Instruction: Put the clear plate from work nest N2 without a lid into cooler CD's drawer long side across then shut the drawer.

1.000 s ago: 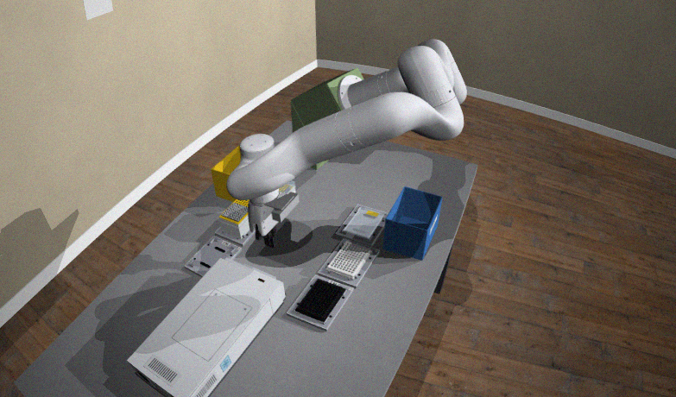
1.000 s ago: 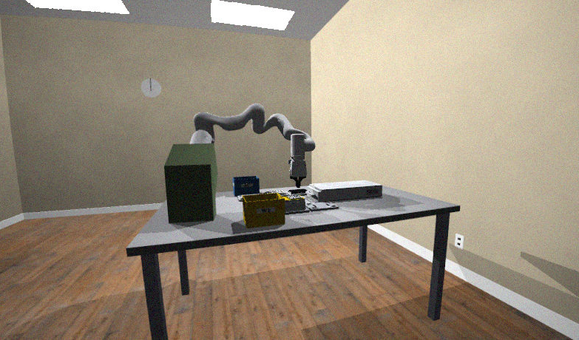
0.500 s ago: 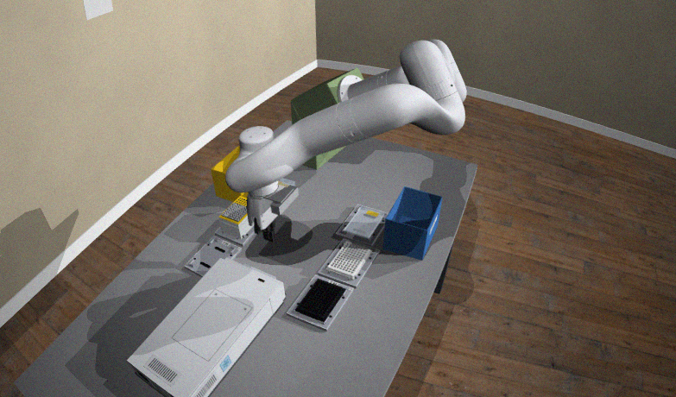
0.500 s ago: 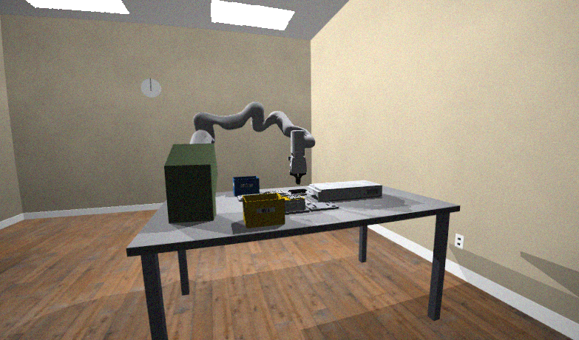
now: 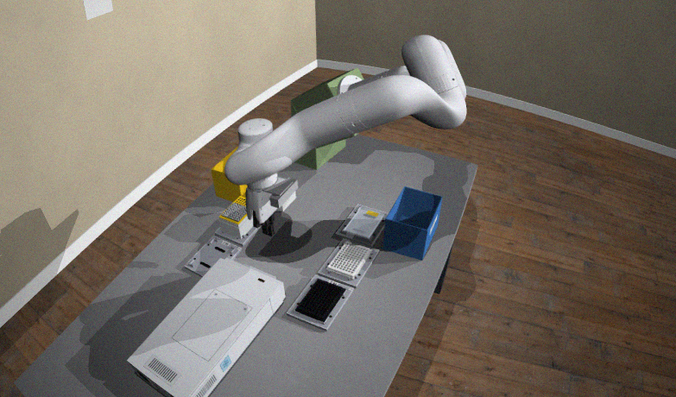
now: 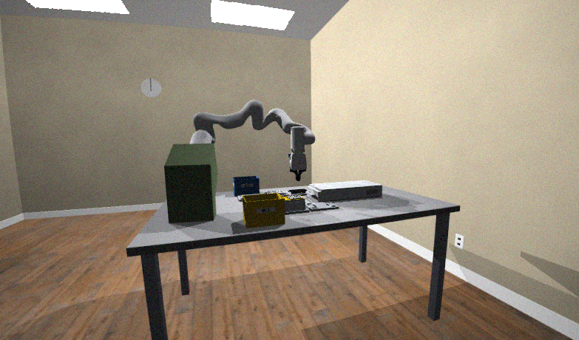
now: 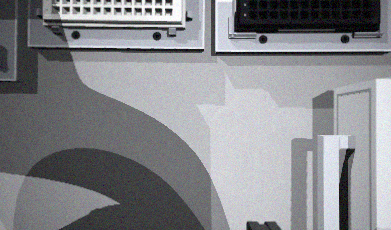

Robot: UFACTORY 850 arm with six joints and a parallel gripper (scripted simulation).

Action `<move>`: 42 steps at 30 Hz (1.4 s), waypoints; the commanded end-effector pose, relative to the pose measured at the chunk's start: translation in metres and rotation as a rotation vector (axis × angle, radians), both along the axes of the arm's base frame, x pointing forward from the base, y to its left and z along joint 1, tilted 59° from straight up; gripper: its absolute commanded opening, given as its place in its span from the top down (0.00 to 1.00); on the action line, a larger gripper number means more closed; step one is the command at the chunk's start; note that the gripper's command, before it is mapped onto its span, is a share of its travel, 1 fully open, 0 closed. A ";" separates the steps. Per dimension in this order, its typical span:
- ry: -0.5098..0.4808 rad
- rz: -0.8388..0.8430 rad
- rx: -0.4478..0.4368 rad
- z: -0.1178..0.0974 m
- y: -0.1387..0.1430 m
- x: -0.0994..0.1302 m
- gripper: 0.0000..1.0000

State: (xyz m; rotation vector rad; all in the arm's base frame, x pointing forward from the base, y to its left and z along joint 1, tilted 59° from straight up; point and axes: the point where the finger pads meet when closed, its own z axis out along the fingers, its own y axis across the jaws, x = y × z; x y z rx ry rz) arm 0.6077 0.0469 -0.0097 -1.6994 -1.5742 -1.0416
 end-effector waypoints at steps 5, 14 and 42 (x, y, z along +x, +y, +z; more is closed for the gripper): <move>-0.001 -0.001 0.000 0.005 -0.008 -0.001 1.00; 0.083 -0.053 0.015 0.008 -0.013 -0.014 0.00; 0.757 -0.467 0.135 0.033 -0.057 -0.123 0.00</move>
